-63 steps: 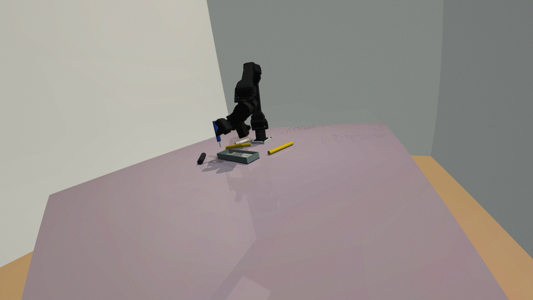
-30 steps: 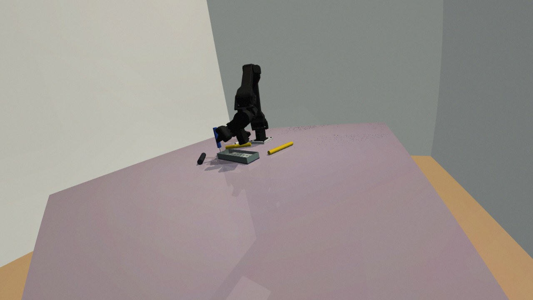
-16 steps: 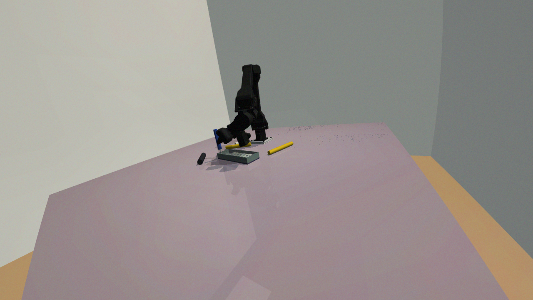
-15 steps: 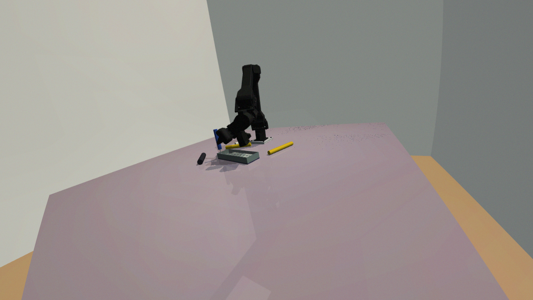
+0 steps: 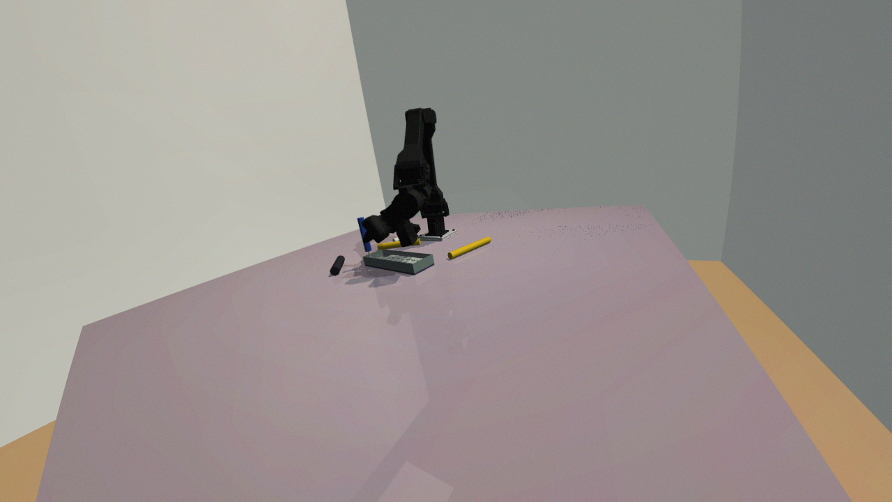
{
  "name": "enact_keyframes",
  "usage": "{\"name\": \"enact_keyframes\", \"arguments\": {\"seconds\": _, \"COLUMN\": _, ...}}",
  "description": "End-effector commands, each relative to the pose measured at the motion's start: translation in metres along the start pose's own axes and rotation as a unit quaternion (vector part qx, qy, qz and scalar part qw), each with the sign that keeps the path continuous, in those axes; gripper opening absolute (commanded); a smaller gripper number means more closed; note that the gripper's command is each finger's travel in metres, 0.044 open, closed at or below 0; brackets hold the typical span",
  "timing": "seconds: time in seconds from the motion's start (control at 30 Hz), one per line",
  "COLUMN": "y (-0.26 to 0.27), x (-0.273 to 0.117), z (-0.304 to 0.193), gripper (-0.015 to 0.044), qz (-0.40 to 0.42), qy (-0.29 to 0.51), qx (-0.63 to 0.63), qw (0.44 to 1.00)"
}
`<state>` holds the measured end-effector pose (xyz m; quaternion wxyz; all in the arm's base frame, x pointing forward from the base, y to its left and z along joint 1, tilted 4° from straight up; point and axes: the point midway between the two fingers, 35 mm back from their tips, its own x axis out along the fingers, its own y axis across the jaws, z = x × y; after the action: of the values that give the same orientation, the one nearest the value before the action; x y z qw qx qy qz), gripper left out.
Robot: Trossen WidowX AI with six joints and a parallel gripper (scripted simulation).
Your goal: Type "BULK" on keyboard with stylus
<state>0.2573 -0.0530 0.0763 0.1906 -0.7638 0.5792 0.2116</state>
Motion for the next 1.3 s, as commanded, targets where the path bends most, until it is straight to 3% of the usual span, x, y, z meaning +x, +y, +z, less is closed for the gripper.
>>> {"name": "enact_keyframes", "arguments": {"seconds": 0.0, "y": 0.000, "x": 0.000, "z": -0.001, "gripper": 0.0081, "qz": 0.000, "qy": 0.002, "qx": 0.001, "qw": 1.000}}
{"name": "enact_keyframes", "arguments": {"seconds": 0.33, "y": 0.000, "x": -0.019, "z": -0.034, "gripper": 0.0081, "qz": 0.000, "qy": 0.002, "qx": 0.001, "qw": 1.000}}
{"name": "enact_keyframes", "arguments": {"seconds": 0.57, "y": 0.000, "x": -0.018, "z": -0.030, "gripper": 0.0065, "qz": -0.001, "qy": 0.000, "qx": 0.004, "qw": 1.000}}
{"name": "enact_keyframes", "arguments": {"seconds": 0.67, "y": -0.002, "x": -0.021, "z": -0.029, "gripper": 0.0000, "qz": -0.001, "qy": -0.001, "qx": 0.004, "qw": 1.000}}
{"name": "enact_keyframes", "arguments": {"seconds": 1.27, "y": -0.038, "x": -0.077, "z": -0.002, "gripper": 0.0000, "qz": -0.001, "qy": -0.001, "qx": 0.002, "qw": 1.000}}
